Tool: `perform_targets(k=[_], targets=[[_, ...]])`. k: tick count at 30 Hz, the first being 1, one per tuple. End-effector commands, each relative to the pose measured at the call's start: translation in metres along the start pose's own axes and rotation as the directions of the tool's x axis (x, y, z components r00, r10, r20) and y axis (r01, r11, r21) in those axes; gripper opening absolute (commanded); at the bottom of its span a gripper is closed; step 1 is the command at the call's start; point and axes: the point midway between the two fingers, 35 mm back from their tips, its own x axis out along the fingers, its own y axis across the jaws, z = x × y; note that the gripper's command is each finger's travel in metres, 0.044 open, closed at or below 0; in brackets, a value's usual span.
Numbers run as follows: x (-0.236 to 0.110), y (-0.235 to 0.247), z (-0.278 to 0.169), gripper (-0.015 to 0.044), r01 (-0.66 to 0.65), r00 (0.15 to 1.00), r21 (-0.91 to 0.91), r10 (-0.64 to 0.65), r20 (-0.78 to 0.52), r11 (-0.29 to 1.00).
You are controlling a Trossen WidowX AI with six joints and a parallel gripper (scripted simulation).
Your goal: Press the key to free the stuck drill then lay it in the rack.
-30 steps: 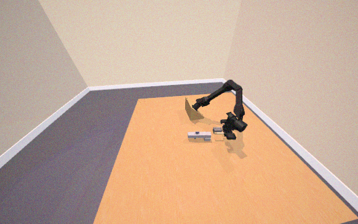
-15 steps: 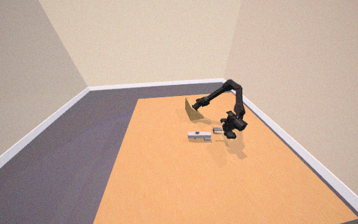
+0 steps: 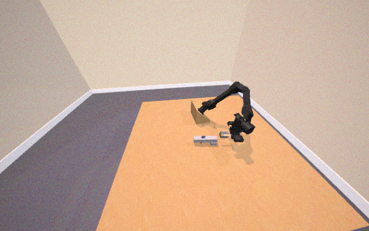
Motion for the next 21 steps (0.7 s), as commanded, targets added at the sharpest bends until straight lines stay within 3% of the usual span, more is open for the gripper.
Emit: perform_targets(k=[1,21], targets=[[-0.003,-0.001,0.001,0.0000,0.002,1.000,-0.003,-0.002,0.002,1.000],[-0.004,0.028,0.007,0.0000,0.000,1.000,-0.002,0.000,0.003,1.000]])
